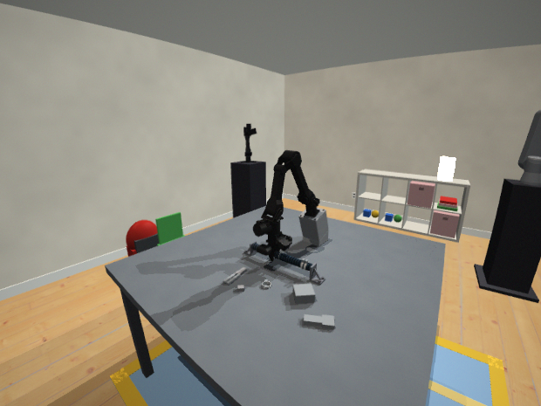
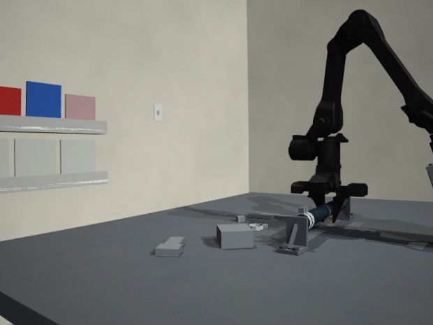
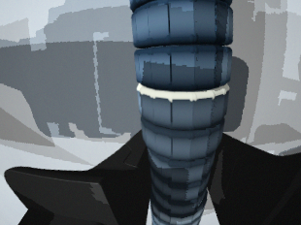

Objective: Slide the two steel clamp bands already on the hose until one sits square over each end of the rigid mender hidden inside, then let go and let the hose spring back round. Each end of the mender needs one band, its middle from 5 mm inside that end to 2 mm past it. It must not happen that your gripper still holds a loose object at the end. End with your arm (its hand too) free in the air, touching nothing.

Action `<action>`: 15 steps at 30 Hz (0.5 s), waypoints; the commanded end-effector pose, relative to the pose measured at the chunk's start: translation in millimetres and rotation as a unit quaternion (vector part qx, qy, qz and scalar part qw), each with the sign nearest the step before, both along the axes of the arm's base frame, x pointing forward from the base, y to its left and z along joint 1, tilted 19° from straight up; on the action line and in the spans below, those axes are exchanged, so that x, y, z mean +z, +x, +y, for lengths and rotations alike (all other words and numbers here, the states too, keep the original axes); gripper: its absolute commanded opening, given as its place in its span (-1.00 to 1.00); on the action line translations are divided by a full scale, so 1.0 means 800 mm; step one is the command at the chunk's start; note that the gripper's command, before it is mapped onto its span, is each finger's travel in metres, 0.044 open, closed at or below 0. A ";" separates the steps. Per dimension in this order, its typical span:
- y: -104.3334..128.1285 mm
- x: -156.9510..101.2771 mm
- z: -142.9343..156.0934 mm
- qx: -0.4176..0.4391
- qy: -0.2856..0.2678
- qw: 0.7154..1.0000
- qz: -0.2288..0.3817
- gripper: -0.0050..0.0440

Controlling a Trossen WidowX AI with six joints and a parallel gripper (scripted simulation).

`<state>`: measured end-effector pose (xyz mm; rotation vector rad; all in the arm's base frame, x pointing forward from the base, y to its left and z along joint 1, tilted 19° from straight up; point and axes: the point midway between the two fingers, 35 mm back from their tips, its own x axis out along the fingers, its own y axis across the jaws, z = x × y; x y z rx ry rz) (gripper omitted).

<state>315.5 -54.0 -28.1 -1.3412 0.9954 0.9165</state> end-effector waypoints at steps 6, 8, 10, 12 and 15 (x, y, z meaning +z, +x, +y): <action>0.000 -0.001 0.000 -0.001 0.000 1.000 0.000 -0.80; 0.000 -0.001 0.000 -0.001 0.000 1.000 0.000 -0.70; 0.000 -0.001 0.000 -0.001 0.000 1.000 0.000 -0.70; 0.000 -0.001 0.000 -0.001 0.000 1.000 0.000 -0.50; 0.000 -0.001 0.000 -0.001 0.000 1.000 0.000 -0.21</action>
